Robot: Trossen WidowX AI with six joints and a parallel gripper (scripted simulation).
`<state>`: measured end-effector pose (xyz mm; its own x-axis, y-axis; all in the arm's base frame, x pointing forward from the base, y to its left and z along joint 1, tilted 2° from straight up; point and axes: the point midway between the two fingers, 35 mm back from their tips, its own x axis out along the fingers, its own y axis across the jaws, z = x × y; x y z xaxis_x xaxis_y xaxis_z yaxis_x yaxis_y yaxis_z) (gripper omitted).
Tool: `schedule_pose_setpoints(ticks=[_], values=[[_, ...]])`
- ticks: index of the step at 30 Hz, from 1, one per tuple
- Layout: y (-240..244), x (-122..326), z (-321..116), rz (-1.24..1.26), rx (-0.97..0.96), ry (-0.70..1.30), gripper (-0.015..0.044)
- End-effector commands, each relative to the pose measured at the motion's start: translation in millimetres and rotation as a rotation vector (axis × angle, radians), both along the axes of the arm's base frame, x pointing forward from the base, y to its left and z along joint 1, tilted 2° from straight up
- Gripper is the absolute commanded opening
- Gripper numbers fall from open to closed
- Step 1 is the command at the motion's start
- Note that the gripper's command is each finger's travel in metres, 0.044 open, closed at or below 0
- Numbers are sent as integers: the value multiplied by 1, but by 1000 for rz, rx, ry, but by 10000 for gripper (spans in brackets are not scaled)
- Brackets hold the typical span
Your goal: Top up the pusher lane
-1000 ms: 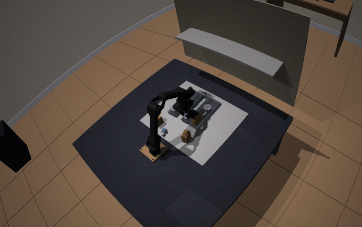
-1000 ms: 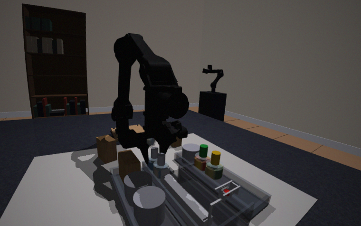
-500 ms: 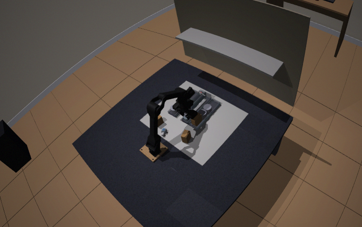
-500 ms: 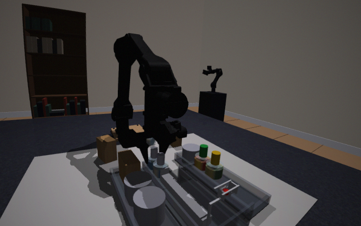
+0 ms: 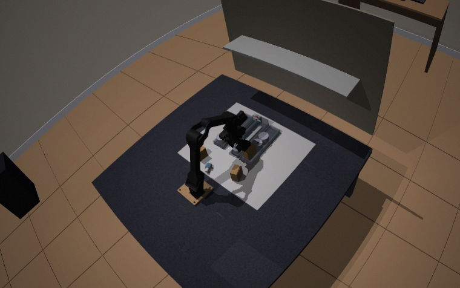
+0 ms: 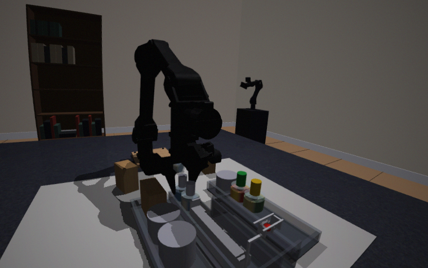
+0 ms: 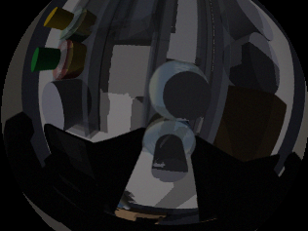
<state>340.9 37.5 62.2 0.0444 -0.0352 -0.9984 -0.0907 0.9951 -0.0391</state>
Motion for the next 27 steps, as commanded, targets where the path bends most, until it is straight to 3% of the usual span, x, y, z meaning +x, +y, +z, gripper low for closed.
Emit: schedule_pose_setpoints(ticks=[1, 10, 27], values=[[0, 0, 0, 3, 2, 2, 53], [0, 0, 0, 3, 2, 2, 289], [0, -6, 21, 3, 2, 2, 298]])
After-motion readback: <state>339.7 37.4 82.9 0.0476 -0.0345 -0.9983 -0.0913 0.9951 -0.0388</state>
